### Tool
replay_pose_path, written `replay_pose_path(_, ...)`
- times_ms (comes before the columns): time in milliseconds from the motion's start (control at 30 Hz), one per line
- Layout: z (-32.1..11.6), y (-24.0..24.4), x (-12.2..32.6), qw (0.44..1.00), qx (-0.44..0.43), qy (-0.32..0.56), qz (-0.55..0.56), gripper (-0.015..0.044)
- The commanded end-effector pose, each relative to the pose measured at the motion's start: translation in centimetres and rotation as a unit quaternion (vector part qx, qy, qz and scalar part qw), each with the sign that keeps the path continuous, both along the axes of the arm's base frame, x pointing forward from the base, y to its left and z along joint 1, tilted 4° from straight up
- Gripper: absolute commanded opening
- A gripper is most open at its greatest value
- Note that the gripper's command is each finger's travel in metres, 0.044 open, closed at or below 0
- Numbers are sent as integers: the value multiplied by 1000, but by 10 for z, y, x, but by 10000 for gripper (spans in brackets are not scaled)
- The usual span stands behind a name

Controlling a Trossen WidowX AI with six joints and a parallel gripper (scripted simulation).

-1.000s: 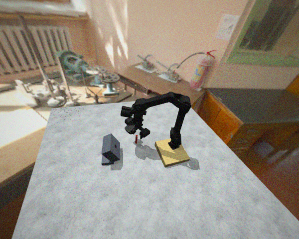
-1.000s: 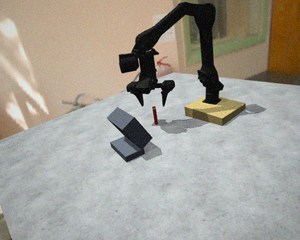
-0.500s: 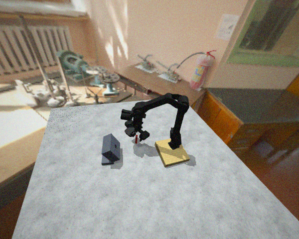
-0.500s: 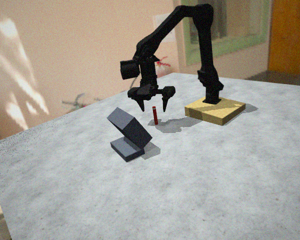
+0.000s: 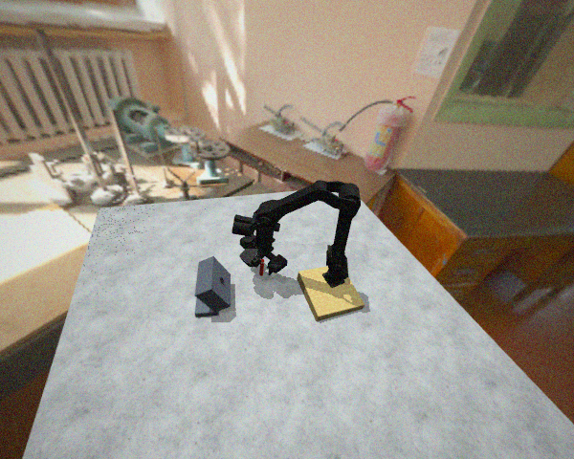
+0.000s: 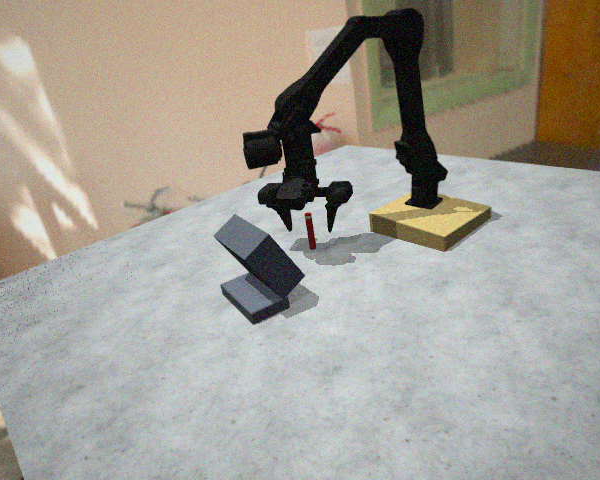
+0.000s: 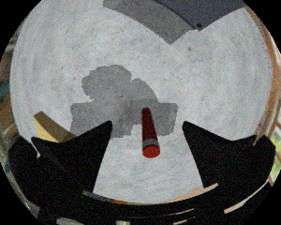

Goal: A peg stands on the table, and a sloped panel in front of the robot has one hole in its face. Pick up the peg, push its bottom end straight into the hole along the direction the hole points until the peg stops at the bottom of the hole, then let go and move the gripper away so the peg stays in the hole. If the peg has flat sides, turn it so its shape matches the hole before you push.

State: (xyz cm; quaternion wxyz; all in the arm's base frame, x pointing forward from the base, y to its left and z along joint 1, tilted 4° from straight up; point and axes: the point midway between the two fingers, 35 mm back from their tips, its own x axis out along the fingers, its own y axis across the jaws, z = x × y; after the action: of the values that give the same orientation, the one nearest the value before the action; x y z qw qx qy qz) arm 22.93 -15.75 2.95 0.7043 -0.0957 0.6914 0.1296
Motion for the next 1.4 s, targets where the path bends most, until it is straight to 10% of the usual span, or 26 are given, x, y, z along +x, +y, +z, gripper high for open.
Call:
replay_pose_path(0, 1, 0, 0, 1000, 0, -1, 0, 361)
replay_pose_path(400, 1, 0, 0, 1000, 0, -1, 0, 46)
replay_pose_path(1367, 72, -7, 5, 1000, 1, 3, -1, 0)
